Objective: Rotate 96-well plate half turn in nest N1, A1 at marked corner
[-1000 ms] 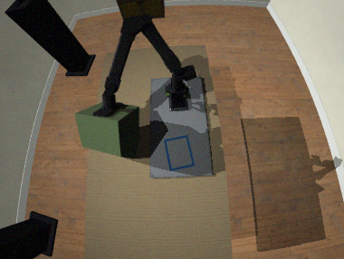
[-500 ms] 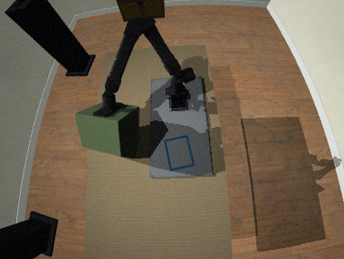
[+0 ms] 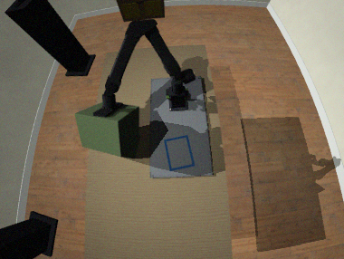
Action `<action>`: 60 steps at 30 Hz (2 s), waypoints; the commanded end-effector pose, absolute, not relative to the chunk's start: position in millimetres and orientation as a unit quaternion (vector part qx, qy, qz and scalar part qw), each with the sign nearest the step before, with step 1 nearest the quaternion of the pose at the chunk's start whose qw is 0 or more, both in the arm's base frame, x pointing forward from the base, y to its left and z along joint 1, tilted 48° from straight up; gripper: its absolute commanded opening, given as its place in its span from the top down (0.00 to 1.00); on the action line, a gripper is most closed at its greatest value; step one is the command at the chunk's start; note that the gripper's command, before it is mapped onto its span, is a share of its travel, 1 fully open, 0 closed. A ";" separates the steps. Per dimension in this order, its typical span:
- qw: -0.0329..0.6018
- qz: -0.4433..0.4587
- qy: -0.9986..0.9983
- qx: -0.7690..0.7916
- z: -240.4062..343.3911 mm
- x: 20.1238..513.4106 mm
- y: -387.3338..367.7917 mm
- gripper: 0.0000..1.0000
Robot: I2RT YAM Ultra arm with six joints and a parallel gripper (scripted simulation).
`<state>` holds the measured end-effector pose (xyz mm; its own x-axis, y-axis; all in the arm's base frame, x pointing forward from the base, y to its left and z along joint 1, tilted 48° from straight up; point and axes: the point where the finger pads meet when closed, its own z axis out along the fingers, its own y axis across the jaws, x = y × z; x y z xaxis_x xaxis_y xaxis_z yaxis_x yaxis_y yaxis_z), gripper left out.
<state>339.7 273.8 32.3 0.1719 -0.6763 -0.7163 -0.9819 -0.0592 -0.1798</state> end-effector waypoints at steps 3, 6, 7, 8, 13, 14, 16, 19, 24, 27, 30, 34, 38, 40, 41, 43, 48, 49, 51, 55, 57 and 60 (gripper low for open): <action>0.340 0.227 0.601 -0.687 36.6 345.2 272.8 0.00; 0.340 0.227 0.601 -0.687 36.6 345.2 272.8 0.00; 0.340 0.227 0.601 -0.687 36.6 345.2 272.8 0.00; 0.340 0.227 0.601 -0.687 36.6 345.2 272.8 0.00; 0.340 0.227 0.601 -0.687 36.6 345.2 272.8 0.00; 0.340 0.227 0.601 -0.687 36.6 345.2 272.8 0.00; 0.340 0.227 0.601 -0.687 36.6 345.2 272.8 0.00; 0.340 0.227 0.601 -0.687 36.6 345.2 272.8 0.00; 0.340 0.227 0.601 -0.687 36.6 345.2 272.8 0.00; 0.340 0.227 0.601 -0.687 36.6 345.2 272.8 0.00; 0.340 0.227 0.601 -0.687 36.6 345.2 272.8 0.00; 0.340 0.227 0.601 -0.687 36.6 345.2 272.8 0.00; 0.340 0.227 0.601 -0.687 36.6 345.2 272.8 0.00; 0.340 0.227 0.601 -0.687 36.7 345.2 272.7 1.00; 0.340 0.227 0.601 -0.687 36.6 345.2 272.8 1.00; 0.340 0.227 0.601 -0.687 36.6 345.2 272.8 1.00; 0.340 0.227 0.601 -0.687 36.6 345.2 272.8 1.00; 0.340 0.227 0.601 -0.687 36.6 345.2 272.8 1.00; 0.340 0.227 0.601 -0.687 36.6 345.2 272.8 1.00; 0.340 0.227 0.601 -0.687 36.6 345.2 272.8 1.00; 0.340 0.227 0.601 -0.687 36.6 345.2 272.8 1.00; 0.340 0.227 0.601 -0.687 36.6 345.2 272.8 1.00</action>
<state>342.8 274.3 32.8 0.1777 -0.6773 -0.7139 -0.9799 -0.0549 -0.1919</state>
